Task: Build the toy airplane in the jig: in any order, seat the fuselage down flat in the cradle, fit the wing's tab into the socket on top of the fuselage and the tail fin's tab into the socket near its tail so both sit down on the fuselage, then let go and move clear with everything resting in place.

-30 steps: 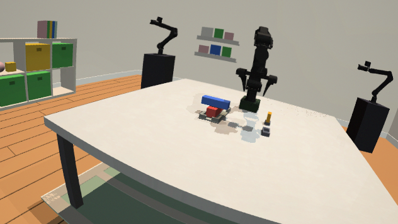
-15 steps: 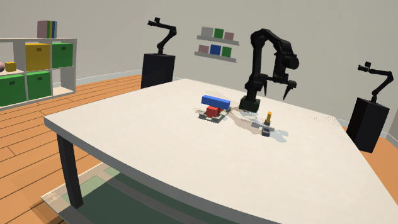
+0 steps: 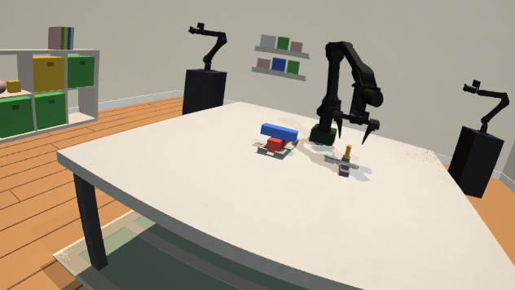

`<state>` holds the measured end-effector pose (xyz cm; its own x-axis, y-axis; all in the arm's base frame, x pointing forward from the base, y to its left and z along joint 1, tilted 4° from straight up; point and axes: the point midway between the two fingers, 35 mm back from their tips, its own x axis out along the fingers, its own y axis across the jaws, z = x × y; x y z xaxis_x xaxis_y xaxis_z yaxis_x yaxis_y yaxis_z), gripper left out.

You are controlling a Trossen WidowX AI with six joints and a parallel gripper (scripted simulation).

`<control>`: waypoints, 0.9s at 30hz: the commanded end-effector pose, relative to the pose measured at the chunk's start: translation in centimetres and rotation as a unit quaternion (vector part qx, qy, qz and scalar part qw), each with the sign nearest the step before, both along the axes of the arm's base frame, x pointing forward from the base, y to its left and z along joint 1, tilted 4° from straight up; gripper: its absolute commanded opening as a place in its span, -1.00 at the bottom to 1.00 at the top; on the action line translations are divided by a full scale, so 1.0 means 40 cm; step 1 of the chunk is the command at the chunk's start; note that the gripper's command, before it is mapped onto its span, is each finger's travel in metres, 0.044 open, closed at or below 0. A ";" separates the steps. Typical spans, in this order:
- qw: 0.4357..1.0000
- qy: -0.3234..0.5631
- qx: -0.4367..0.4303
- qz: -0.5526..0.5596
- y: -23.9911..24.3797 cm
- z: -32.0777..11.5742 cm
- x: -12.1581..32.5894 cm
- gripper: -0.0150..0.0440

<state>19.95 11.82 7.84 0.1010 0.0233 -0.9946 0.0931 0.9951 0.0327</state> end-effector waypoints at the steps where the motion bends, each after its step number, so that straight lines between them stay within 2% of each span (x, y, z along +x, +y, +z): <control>1: 1.000 0.004 -0.004 -0.002 -0.003 -0.016 -0.002 1.00; 27: 1.000 0.004 -0.004 -0.002 -0.001 -0.120 0.009 1.00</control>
<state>20.54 12.01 3.90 0.1057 0.0254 -0.9941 0.0992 0.9944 0.0359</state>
